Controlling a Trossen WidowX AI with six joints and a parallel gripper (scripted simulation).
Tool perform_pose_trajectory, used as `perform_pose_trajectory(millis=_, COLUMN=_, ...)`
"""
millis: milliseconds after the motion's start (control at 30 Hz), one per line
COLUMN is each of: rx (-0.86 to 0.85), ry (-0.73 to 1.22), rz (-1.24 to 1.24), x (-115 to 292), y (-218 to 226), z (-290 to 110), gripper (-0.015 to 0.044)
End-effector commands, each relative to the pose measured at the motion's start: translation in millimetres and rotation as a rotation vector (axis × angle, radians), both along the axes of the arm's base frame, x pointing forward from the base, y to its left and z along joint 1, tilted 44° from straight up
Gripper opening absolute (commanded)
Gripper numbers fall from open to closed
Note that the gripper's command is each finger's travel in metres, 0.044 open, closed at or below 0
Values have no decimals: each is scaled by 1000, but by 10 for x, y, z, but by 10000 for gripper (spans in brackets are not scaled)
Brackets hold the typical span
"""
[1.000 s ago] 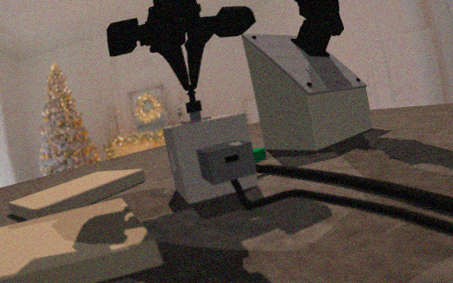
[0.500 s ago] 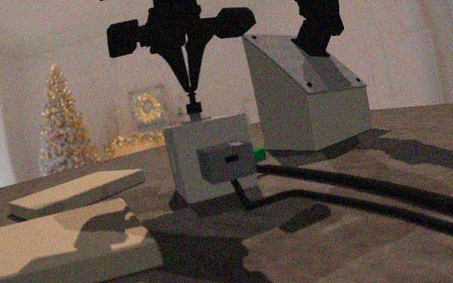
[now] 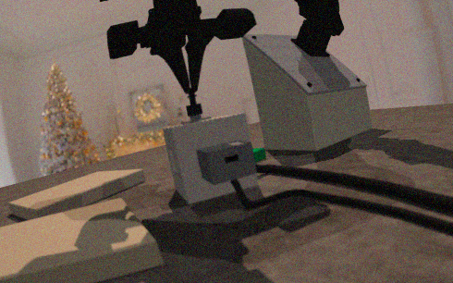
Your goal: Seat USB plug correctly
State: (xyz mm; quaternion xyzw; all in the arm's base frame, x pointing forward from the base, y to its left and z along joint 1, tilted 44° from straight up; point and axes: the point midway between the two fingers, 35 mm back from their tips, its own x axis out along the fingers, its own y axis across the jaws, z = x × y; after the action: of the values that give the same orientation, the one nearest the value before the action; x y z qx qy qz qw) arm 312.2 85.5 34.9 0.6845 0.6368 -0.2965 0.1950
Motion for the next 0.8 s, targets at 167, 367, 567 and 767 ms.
perform_pose_trajectory(millis=167, rx=3, ry=2, rz=-3, x=1, y=9, z=-8, gripper=0)
perform_pose_trajectory(millis=367, rx=3, ry=2, rz=-3, x=1, y=14, z=-14, gripper=0)
perform_pose_trajectory(millis=567, rx=3, ry=2, rz=-3, x=1, y=20, z=-19, gripper=0)
perform_pose_trajectory(millis=767, rx=3, ry=2, rz=-3, x=1, y=25, z=-24, gripper=0)
